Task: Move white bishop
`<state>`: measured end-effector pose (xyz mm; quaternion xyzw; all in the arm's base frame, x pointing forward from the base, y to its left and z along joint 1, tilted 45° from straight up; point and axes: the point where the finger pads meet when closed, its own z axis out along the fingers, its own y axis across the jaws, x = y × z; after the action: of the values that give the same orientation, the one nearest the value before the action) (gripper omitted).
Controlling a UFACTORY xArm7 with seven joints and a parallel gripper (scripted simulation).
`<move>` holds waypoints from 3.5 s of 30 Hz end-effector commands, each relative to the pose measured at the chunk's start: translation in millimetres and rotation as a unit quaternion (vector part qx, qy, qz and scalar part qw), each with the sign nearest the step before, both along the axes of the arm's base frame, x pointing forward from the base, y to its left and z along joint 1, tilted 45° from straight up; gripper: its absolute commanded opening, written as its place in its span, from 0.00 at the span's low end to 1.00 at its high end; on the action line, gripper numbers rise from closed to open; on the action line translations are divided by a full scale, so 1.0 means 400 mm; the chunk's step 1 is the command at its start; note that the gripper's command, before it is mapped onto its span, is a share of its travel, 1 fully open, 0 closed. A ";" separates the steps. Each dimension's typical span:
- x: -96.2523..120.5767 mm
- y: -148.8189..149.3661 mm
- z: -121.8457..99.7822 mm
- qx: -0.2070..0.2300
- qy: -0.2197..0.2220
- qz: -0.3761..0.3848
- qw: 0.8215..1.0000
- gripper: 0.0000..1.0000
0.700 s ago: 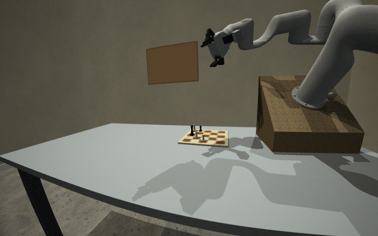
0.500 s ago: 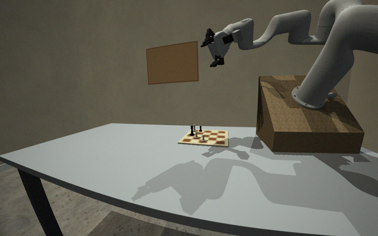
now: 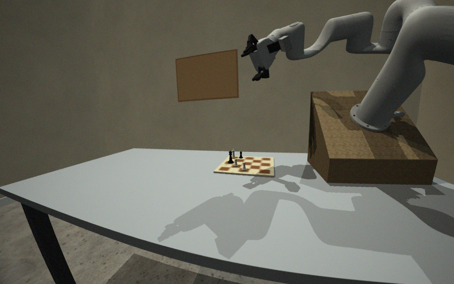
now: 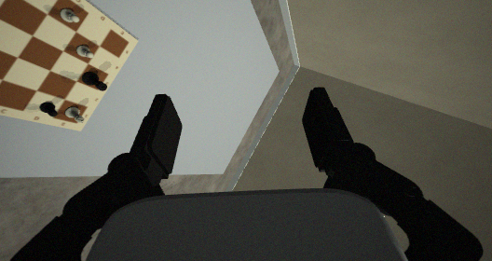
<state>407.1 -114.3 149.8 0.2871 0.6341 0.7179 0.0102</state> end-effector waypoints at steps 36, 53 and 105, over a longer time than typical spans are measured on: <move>-0.087 0.455 -0.390 -0.358 -0.109 0.562 0.738 1.00; -0.040 0.524 -0.420 -0.463 -0.178 0.734 0.464 1.00; 0.110 0.779 -0.238 -0.556 -0.249 0.790 0.065 1.00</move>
<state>450.0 197.8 53.4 -0.6675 0.6640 -0.2262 -0.2497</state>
